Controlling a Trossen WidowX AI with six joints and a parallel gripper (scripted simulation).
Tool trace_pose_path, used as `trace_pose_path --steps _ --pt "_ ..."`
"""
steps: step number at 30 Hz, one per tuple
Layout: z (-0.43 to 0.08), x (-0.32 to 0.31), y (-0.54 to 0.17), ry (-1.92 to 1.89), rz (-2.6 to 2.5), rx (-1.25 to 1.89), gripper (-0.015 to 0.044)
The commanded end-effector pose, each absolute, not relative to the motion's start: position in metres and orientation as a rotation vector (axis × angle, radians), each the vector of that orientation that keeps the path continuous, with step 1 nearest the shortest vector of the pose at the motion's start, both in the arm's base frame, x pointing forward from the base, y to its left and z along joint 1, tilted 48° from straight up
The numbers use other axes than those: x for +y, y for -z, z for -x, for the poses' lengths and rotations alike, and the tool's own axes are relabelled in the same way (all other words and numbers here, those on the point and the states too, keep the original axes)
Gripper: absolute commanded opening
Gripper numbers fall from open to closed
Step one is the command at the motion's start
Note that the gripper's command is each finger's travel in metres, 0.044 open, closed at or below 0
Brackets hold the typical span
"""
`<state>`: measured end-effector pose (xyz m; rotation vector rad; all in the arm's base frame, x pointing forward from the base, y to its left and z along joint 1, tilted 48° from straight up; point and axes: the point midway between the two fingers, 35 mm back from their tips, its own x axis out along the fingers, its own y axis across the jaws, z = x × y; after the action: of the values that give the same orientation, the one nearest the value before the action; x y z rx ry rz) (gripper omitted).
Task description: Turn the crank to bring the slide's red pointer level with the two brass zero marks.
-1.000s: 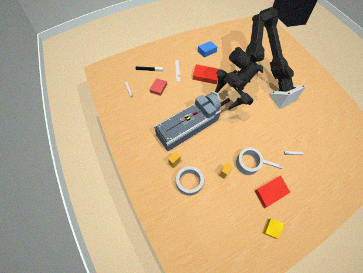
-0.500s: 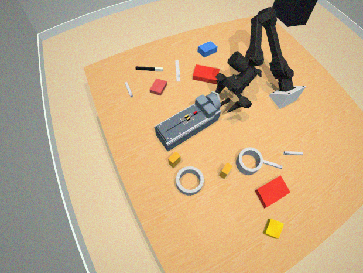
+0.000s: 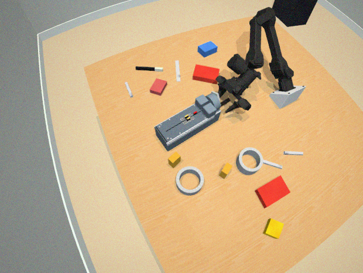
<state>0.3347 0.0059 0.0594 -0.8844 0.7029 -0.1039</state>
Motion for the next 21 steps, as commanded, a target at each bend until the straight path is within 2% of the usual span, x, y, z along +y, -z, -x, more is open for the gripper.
trace_pose_path --steps 1,10,21 --pt "-0.3339 0.0058 -0.0572 0.096 0.89 0.707 0.023" --pt "-0.3339 0.0058 -0.0572 0.096 0.89 0.707 0.0" --pt "-0.3346 0.0035 -0.0583 0.096 0.89 0.707 0.0"
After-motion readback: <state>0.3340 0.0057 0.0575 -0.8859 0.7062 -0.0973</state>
